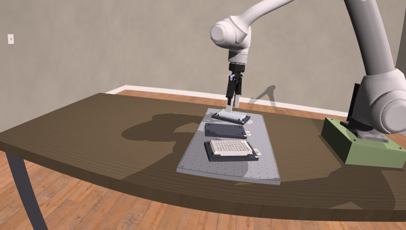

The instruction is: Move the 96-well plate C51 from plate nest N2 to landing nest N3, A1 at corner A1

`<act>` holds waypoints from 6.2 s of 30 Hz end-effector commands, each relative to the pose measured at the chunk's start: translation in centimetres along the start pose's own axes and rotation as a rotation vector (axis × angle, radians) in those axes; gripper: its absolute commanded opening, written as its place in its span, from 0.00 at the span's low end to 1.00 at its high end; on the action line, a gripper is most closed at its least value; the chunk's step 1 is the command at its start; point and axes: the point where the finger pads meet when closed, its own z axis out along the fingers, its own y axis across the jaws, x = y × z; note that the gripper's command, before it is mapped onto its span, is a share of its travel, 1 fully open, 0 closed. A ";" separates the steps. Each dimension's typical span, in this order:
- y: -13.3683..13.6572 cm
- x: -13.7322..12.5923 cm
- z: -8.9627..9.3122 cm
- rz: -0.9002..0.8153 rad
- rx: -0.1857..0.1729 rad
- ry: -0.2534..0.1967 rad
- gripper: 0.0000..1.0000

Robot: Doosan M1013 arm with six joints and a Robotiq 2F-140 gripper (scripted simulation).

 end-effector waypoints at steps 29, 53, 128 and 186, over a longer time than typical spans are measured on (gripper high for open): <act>-0.2 -0.1 0.4 -0.003 -0.001 -0.002 0.66; -0.4 -0.2 0.4 -0.003 -0.001 -0.002 0.66; -0.6 -0.3 0.4 -0.003 -0.001 -0.002 0.66; -0.6 -0.3 0.4 -0.003 -0.001 -0.002 0.59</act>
